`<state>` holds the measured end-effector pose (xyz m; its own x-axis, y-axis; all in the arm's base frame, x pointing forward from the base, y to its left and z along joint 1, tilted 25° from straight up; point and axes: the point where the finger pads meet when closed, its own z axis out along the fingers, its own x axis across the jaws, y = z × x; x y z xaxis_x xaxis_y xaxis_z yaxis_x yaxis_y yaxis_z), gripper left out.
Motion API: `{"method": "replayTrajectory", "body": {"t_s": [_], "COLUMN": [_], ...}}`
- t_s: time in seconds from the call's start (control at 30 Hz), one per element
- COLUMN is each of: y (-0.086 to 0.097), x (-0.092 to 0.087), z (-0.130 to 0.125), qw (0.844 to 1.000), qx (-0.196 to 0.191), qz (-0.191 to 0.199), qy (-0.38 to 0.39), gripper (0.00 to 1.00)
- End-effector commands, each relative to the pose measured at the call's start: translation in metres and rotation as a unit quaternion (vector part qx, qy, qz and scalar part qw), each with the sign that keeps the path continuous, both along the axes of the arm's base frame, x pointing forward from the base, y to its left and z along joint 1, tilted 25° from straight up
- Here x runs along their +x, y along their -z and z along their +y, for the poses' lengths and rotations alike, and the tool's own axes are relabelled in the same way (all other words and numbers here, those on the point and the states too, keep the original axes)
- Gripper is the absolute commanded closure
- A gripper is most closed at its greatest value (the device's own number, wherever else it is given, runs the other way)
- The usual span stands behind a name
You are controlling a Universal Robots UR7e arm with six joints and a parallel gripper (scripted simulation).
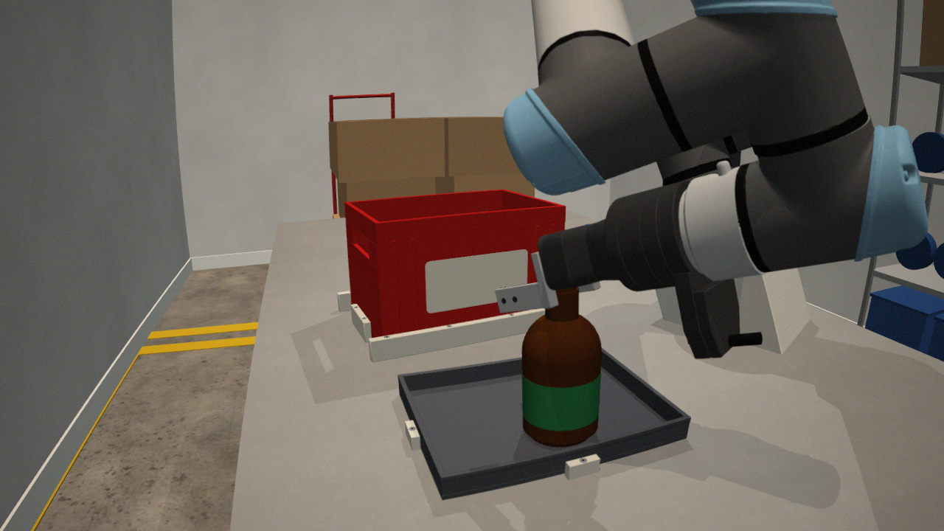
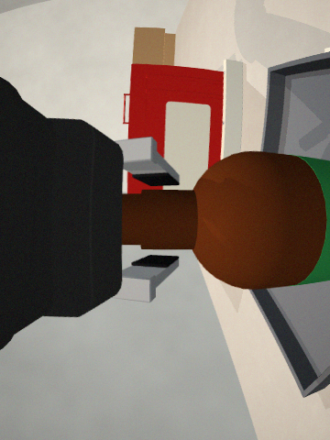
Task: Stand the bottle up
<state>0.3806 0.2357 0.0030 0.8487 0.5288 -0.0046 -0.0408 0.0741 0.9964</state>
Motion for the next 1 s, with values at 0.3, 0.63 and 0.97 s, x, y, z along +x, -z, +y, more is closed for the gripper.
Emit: {"method": "replayTrajectory", "body": {"t_s": [0.3,0.63,0.97], "y": [-0.009,-0.020,-0.039], "x": [-0.002,-0.005,-0.009], "z": [0.004,0.008,0.015], "qw": [1.000,1.000,1.000], "qx": [0.000,0.000,0.000], "qz": [0.000,0.000,0.000], "qy": [0.000,0.000,0.000], "gripper": [0.00,0.00,0.00]}}
